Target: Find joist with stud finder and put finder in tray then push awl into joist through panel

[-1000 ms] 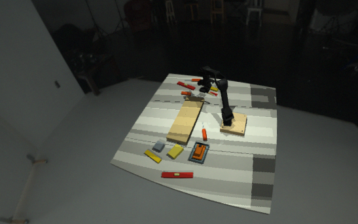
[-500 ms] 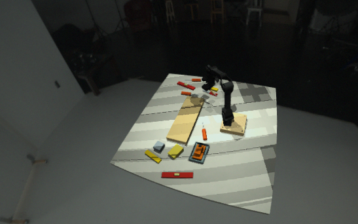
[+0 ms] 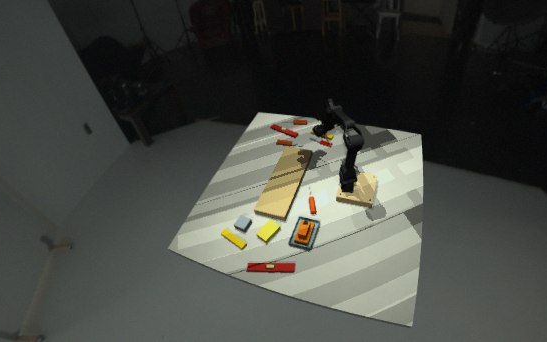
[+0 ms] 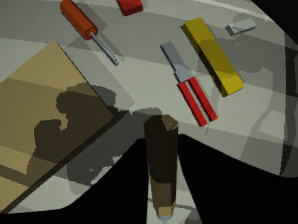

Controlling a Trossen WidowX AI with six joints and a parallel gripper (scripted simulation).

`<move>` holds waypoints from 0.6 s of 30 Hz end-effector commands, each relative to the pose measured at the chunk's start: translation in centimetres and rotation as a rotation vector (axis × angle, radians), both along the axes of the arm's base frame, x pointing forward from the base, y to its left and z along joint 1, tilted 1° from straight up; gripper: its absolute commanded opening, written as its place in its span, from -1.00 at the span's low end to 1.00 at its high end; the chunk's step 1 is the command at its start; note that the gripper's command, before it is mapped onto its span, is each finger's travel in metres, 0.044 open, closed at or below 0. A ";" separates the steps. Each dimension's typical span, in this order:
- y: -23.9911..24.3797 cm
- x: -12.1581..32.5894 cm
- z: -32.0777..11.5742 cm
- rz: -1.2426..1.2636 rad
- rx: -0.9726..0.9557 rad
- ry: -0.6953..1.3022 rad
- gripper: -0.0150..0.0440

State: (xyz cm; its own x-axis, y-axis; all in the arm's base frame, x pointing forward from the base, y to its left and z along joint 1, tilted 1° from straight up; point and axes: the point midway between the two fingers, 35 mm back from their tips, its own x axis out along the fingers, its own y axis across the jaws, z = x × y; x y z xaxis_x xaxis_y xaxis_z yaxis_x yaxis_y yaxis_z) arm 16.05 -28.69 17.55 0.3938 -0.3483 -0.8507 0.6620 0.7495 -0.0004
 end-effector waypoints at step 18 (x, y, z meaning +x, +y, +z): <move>1.8 -3.5 3.4 -0.148 -0.255 -0.318 -0.49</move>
